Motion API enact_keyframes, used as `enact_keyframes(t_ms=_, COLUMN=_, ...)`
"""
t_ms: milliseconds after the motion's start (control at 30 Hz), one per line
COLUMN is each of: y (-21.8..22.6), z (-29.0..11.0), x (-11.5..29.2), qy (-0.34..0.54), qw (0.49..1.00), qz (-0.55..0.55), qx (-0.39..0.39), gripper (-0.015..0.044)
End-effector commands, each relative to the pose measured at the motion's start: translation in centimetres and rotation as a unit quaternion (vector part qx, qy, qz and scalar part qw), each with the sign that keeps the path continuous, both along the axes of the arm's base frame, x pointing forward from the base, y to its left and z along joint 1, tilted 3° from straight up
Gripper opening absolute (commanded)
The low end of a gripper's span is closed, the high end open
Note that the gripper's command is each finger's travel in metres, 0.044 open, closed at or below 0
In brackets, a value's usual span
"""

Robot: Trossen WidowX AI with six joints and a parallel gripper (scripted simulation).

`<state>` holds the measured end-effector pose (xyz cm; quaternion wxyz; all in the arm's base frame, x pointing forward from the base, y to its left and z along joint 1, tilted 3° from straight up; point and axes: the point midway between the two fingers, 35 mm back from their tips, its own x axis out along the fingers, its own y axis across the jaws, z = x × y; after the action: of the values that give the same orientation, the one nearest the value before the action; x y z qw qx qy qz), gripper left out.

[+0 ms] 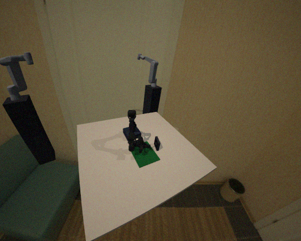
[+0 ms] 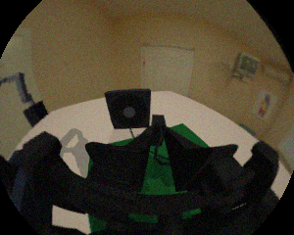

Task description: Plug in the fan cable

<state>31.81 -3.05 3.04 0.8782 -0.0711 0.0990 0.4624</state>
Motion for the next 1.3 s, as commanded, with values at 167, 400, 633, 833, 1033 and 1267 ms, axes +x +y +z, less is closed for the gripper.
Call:
enact_keyframes(t_ms=167, y=0.0, z=-0.7, x=0.0, qy=-0.005, qw=1.0, qz=0.001, qx=0.001, gripper=0.0)
enact_keyframes(t_ms=400, y=-0.1, z=-1.3, x=0.0, qy=-0.005, qw=1.0, qz=0.001, qx=0.001, gripper=0.0)
enact_keyframes(t_ms=633, y=-0.1, z=-2.0, x=0.0, qy=-0.005, qw=1.0, qz=0.001, qx=0.001, gripper=0.0)
enact_keyframes(t_ms=833, y=-0.1, z=-2.6, x=0.0, qy=-0.004, qw=1.0, qz=0.001, qx=0.001, gripper=0.0)
enact_keyframes(t_ms=1033, y=-0.2, z=-3.1, x=0.0, qy=-0.004, qw=1.0, qz=0.001, qx=0.001, gripper=0.0)
enact_keyframes(t_ms=1267, y=-0.2, z=-3.8, x=0.0, qy=-0.004, qw=1.0, qz=0.001, qx=0.001, gripper=0.0)
